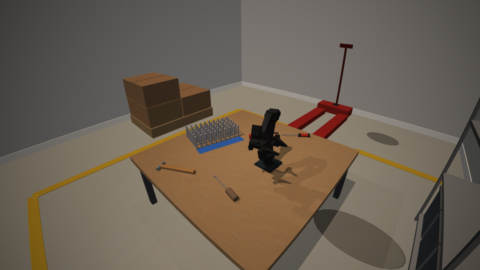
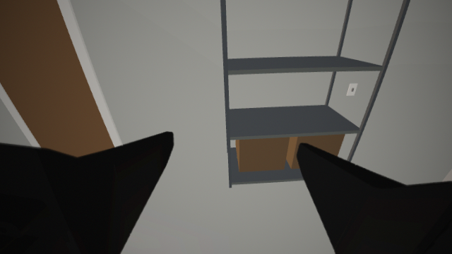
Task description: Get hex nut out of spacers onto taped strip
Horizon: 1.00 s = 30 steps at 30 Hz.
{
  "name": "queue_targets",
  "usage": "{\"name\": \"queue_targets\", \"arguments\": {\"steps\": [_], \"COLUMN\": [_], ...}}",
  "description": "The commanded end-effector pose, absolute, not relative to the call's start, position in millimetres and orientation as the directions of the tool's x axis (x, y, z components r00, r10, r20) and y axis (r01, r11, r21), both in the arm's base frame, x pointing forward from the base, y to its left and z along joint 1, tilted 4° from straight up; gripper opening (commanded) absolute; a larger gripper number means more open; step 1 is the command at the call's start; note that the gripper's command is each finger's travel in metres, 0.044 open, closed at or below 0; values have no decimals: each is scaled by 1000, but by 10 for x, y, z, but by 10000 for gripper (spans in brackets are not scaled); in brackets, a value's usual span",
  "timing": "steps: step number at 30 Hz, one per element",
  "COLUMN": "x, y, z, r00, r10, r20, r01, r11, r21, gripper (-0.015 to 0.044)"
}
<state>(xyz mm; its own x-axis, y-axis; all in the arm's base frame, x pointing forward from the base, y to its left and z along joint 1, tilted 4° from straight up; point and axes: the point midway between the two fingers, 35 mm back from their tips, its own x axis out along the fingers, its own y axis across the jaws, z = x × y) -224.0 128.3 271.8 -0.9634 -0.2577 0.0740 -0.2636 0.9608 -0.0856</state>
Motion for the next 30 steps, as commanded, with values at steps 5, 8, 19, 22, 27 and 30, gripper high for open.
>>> {"name": "queue_targets", "arguments": {"steps": [5,8,19,22,27,30], "x": [-2183,-2072,-1003,-582,199,694], "y": [1459,1751,2945,3157,3354,3370], "z": [2743,2757,2729,2695,2618,2561], "r00": [-983,-994,-759,-620,-338,-150], "r10": [-161,-17,640,777,938,988], "r20": [90,106,121,109,76,49], "r01": [-176,-51,249,204,19,-132], "r11": [966,943,458,294,88,29], "r21": [-190,-328,-853,-934,-996,-991], "gripper": [440,440,440,440,440,440]}}
